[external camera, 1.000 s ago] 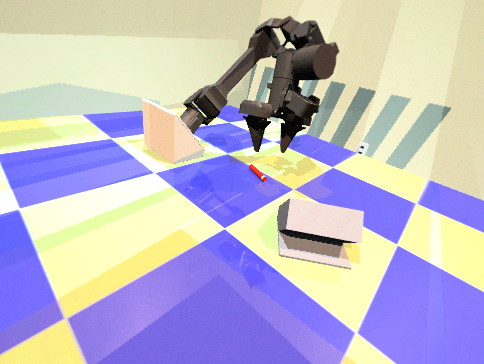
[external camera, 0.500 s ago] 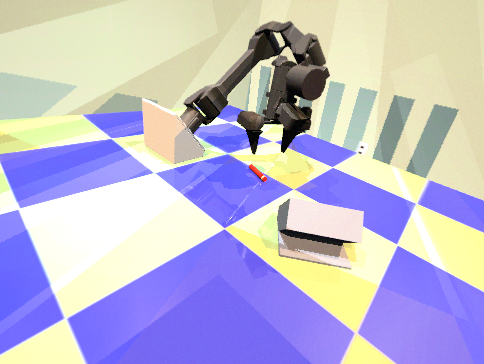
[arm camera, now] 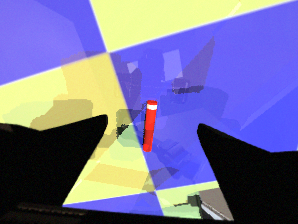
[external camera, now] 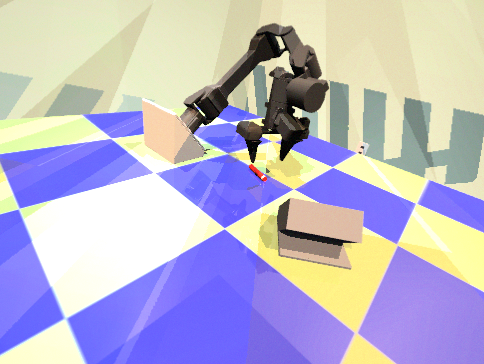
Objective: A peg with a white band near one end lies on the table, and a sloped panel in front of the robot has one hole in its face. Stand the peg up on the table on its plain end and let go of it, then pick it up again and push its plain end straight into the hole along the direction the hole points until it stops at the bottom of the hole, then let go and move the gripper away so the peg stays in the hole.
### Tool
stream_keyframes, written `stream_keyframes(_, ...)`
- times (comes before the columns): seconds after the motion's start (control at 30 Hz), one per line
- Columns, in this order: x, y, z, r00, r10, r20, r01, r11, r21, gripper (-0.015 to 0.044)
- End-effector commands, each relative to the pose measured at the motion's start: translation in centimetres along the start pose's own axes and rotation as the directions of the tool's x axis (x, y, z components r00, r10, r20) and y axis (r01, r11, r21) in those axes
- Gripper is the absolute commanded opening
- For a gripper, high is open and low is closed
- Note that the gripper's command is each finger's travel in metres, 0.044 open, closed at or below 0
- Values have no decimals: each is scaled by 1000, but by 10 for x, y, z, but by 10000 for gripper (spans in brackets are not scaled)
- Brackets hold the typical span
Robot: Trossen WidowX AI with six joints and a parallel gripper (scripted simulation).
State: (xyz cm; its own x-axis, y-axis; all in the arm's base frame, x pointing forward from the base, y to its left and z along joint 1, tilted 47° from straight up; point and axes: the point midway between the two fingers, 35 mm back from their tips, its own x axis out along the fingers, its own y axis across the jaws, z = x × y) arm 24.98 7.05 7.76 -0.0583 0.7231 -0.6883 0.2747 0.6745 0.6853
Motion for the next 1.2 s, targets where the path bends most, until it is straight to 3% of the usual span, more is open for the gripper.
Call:
stream_keyframes(0.0, 8, 0, -2, 1000, 3, -7, -3, 1000, 4, 440)
stream_keyframes(1.0, 53, 1, -5, 1000, 10, -10, -10, 1000, 3, 440)
stream_keyframes(1.17, 53, 1, -5, 1000, 10, -10, -10, 1000, 3, 309)
